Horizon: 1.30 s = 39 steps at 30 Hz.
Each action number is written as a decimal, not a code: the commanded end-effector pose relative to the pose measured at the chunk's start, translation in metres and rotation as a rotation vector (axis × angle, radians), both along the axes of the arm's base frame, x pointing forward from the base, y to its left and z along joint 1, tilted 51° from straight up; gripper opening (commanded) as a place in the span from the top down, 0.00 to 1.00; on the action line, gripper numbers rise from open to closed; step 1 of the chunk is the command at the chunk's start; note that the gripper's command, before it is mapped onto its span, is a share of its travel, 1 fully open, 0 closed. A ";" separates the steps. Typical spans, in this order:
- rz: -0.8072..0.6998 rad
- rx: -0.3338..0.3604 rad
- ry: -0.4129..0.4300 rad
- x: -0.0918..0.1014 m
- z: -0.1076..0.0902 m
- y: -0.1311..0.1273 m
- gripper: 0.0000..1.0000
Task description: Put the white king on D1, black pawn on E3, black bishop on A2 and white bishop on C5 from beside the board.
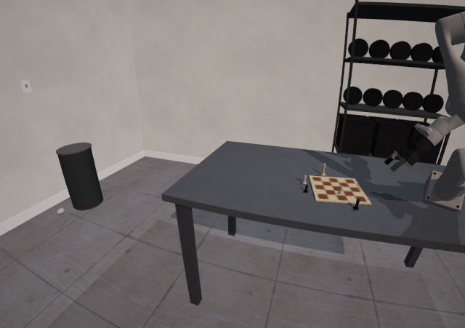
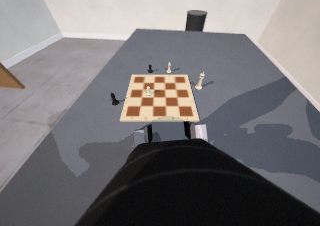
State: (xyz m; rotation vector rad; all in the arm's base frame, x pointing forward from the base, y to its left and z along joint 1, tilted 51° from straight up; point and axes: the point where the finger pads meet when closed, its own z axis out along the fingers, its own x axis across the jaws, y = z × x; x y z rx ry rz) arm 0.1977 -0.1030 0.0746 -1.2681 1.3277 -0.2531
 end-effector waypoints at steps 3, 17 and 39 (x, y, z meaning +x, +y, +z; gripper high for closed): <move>0.006 -0.008 -0.005 0.000 0.000 -0.001 0.00; 0.237 -0.253 -0.154 0.014 -0.014 -0.026 0.00; 1.074 -1.110 -0.845 0.198 0.024 -0.122 0.00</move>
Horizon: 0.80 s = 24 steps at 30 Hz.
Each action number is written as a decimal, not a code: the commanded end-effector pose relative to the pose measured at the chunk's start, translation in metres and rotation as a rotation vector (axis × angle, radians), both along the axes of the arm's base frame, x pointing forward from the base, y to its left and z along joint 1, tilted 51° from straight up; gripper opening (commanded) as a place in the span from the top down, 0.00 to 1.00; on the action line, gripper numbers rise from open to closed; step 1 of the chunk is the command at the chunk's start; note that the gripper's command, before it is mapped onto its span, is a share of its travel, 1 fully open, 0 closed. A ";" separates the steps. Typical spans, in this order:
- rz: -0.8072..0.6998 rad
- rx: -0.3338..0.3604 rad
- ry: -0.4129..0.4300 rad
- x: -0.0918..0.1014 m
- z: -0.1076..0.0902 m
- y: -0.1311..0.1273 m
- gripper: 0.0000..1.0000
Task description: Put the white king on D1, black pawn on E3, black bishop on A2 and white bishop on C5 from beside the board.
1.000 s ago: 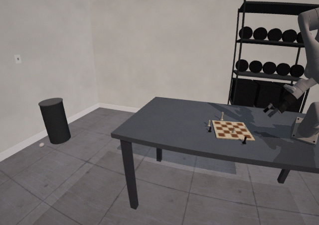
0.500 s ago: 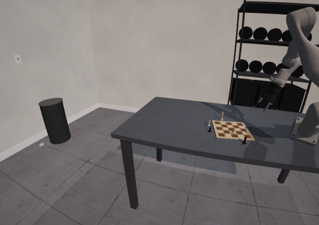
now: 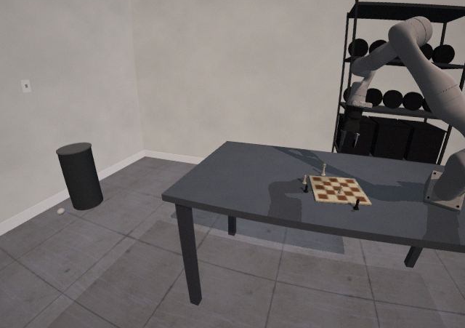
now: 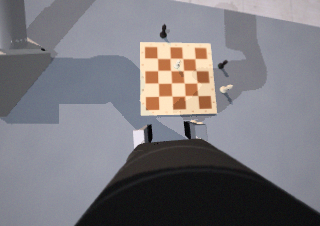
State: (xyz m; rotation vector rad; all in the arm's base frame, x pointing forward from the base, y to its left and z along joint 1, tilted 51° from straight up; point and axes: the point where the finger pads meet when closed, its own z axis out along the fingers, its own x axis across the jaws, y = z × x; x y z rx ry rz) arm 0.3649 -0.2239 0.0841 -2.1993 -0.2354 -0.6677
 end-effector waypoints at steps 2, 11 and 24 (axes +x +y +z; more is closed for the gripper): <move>0.171 -0.129 -0.122 0.048 0.024 -0.003 0.00; 0.282 -0.227 -0.224 0.086 0.048 -0.002 0.00; 0.288 -0.228 -0.227 0.087 0.049 0.000 0.00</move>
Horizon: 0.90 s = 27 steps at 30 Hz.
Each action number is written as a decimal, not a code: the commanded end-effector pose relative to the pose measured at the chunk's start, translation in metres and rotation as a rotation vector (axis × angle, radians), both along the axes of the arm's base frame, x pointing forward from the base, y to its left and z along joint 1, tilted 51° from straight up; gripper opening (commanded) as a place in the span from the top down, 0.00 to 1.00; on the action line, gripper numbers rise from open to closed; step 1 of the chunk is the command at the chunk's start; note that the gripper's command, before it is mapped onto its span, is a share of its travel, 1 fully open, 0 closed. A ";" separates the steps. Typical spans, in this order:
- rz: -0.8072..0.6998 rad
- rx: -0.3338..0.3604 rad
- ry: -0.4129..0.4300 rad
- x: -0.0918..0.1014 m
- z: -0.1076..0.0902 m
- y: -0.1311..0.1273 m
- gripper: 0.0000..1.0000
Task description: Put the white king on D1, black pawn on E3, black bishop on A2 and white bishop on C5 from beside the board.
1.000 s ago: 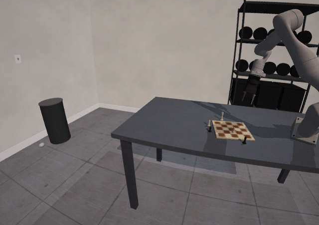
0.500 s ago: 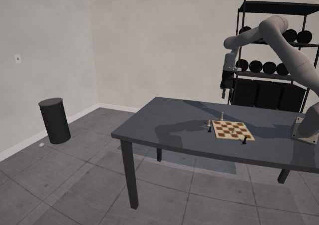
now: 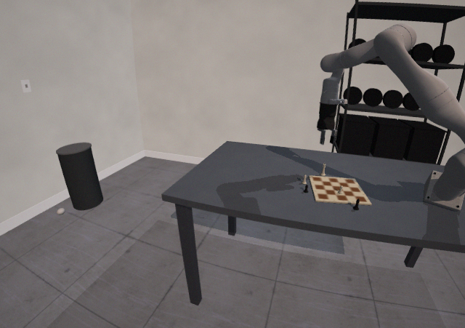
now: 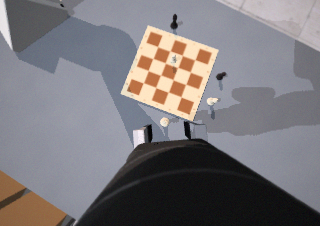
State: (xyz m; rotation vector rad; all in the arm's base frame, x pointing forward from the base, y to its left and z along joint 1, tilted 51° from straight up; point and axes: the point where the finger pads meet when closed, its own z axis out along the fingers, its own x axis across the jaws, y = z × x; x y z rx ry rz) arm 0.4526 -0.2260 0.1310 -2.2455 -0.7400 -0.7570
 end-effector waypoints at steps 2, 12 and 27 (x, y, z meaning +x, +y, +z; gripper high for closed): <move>0.017 -0.004 -0.007 -0.001 0.002 0.002 0.00; 0.016 -0.004 -0.006 -0.001 0.002 0.002 0.00; -0.013 0.015 0.035 -0.002 0.002 0.005 0.00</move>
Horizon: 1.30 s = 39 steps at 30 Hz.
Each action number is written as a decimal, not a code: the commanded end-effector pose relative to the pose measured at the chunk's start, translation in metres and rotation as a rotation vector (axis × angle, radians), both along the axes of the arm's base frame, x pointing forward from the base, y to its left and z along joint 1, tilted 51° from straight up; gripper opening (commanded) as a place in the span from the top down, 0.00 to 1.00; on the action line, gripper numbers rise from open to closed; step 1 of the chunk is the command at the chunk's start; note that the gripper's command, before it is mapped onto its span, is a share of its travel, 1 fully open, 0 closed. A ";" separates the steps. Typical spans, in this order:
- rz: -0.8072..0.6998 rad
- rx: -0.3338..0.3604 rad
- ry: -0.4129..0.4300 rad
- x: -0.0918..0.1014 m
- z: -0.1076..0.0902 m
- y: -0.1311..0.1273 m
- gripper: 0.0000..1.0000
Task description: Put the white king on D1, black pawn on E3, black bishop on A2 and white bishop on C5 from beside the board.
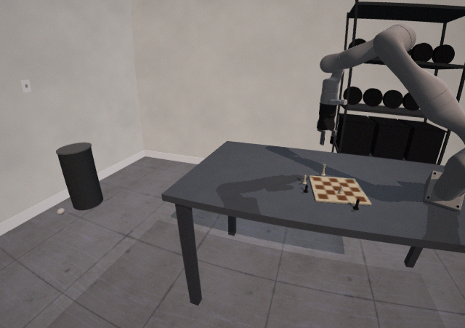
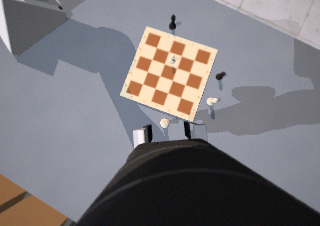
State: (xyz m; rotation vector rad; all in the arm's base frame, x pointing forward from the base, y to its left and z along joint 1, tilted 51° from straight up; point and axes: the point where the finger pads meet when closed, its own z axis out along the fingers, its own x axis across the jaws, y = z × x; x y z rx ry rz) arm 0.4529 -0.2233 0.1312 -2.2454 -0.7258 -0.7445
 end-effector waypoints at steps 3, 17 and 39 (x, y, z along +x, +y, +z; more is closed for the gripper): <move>-0.024 0.019 0.042 -0.002 0.002 0.003 0.00; -0.136 0.081 0.188 -0.002 0.002 0.010 0.00; -0.492 0.262 0.643 0.003 0.002 0.025 0.00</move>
